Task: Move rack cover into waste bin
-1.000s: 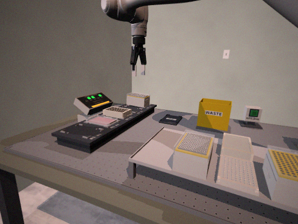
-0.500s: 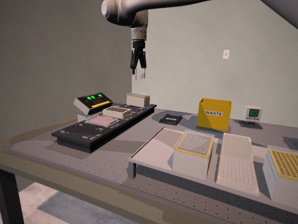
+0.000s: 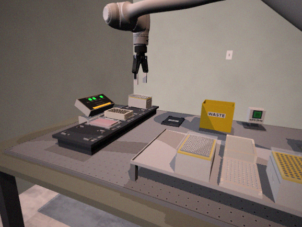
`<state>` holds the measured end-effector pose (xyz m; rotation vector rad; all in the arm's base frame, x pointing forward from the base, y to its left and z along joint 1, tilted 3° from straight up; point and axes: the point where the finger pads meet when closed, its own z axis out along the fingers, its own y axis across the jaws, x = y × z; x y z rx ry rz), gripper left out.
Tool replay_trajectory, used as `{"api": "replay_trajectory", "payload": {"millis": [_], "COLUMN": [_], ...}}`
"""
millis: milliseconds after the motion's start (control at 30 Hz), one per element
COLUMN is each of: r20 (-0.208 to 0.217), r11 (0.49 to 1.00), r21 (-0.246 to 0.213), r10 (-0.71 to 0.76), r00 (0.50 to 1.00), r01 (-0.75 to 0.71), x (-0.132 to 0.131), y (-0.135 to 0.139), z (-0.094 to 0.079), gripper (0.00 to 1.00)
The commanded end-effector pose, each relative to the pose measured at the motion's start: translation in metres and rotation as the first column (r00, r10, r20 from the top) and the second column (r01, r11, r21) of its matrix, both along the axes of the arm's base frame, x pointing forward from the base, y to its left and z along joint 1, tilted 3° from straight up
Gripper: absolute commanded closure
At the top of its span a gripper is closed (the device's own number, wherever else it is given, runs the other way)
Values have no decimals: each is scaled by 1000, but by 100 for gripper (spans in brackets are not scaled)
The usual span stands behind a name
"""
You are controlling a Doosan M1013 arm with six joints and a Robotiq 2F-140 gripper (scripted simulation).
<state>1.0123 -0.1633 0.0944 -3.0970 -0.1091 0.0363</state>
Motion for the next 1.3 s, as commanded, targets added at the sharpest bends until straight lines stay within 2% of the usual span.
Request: {"api": "replay_trajectory", "payload": {"millis": [0, 1267], "r20": [0, 0], "r11": [1000, 1000], "r21": [0, 0], "r10": [0, 0], "r00": [1000, 1000], "r01": [0, 0], "x": [0, -2], "y": [0, 3], "z": [-5, -61], "gripper": [23, 23]}}
